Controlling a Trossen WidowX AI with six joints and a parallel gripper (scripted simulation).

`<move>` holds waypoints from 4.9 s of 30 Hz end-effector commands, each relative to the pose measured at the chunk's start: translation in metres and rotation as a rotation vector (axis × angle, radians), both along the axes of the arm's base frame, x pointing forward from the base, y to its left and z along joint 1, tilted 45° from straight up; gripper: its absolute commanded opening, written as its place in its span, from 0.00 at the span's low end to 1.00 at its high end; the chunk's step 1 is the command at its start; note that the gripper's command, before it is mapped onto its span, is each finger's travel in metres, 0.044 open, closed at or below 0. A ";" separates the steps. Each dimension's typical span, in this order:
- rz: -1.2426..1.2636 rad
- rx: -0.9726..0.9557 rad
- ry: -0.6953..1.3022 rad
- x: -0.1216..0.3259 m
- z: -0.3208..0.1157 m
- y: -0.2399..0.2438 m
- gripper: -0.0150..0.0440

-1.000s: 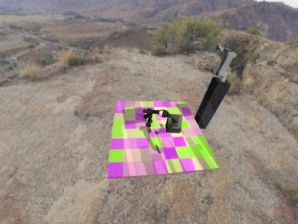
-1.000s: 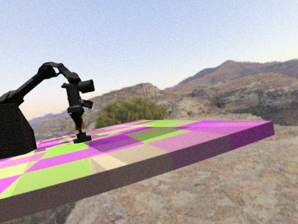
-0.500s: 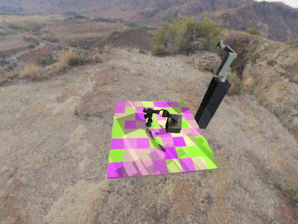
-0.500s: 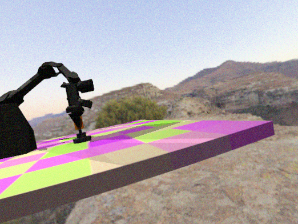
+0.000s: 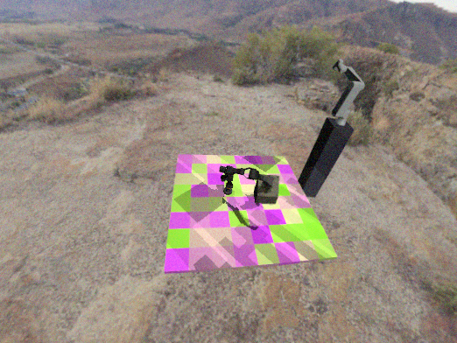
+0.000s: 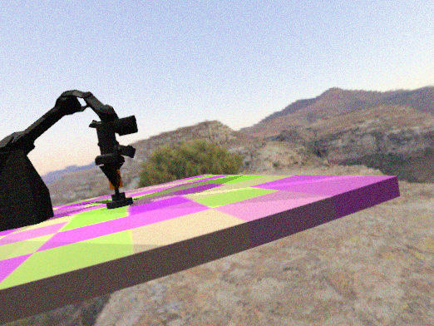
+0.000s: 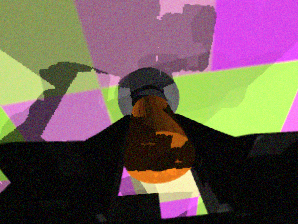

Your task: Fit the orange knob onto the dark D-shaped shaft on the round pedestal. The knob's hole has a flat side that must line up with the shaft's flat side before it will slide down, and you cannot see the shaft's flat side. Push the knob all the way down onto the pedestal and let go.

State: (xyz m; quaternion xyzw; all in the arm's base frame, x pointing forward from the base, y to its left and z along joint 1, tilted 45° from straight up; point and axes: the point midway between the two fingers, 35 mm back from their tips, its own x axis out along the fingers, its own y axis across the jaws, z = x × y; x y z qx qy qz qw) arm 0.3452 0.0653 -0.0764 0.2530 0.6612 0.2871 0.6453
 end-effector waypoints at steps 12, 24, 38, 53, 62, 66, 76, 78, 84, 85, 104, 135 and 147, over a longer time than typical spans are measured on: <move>-0.023 -0.003 0.021 -0.001 0.002 -0.003 0.25; -0.042 -0.004 0.039 0.000 -0.001 0.000 0.25; -0.042 -0.004 0.039 -0.001 0.002 -0.002 0.25; -0.079 -0.006 0.076 0.000 -0.001 0.000 0.25; -0.079 -0.006 0.076 0.000 -0.001 0.000 0.25; -0.057 -0.005 0.054 0.000 -0.001 0.001 0.25; -0.069 -0.006 0.066 0.000 -0.002 0.001 0.25; -0.074 -0.006 0.071 0.000 -0.002 0.001 0.25; -0.094 -0.007 0.091 0.000 -0.002 0.001 0.25; -0.094 -0.007 0.091 0.000 -0.002 0.001 0.25; -0.087 -0.007 0.084 -0.001 0.003 -0.004 0.25; -0.100 -0.007 0.097 0.000 -0.002 0.001 0.25; -0.121 -0.008 0.118 0.000 -0.002 0.002 0.25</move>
